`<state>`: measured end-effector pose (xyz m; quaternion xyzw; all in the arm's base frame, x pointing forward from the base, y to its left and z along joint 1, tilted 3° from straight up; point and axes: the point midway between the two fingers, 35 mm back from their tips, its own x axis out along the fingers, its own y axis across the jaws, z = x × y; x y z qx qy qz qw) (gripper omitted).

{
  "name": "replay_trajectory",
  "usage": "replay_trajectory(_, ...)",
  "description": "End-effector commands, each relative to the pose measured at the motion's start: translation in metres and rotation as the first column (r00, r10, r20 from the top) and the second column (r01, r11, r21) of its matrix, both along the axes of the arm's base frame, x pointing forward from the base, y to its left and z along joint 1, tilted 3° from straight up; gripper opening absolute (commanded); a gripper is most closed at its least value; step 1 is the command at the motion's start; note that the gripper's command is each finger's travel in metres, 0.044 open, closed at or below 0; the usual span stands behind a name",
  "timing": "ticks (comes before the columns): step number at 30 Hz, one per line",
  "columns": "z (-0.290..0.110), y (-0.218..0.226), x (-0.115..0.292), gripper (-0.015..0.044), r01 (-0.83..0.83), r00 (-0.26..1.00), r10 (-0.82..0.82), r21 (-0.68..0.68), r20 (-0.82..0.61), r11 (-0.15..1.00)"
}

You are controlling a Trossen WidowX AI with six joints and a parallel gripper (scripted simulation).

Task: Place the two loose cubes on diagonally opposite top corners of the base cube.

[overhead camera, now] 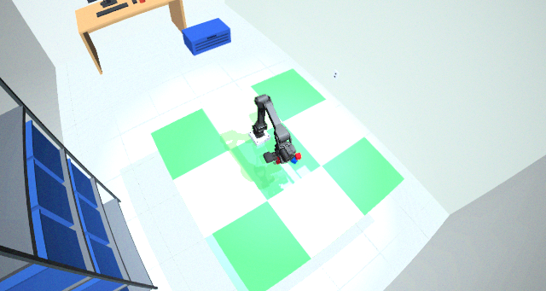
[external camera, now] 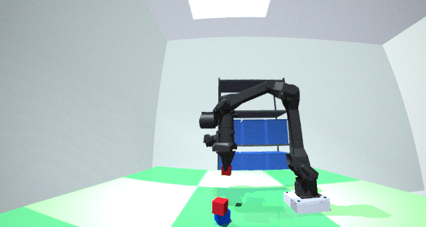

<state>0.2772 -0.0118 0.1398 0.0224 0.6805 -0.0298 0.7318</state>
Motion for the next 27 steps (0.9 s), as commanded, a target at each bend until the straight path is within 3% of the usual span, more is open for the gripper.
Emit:
replay_trajectory(1,0.000,0.012,0.002,0.0105,-0.158,0.987,0.158,-0.017,0.000,0.987)
replay_trajectory(13,-0.003,0.051,0.003,0.0105,-0.590,0.808,0.589,-0.044,-0.019,0.807)
replay_trajectory(27,-0.006,0.096,-0.003,0.0105,-0.924,0.381,0.923,-0.064,-0.053,0.377)
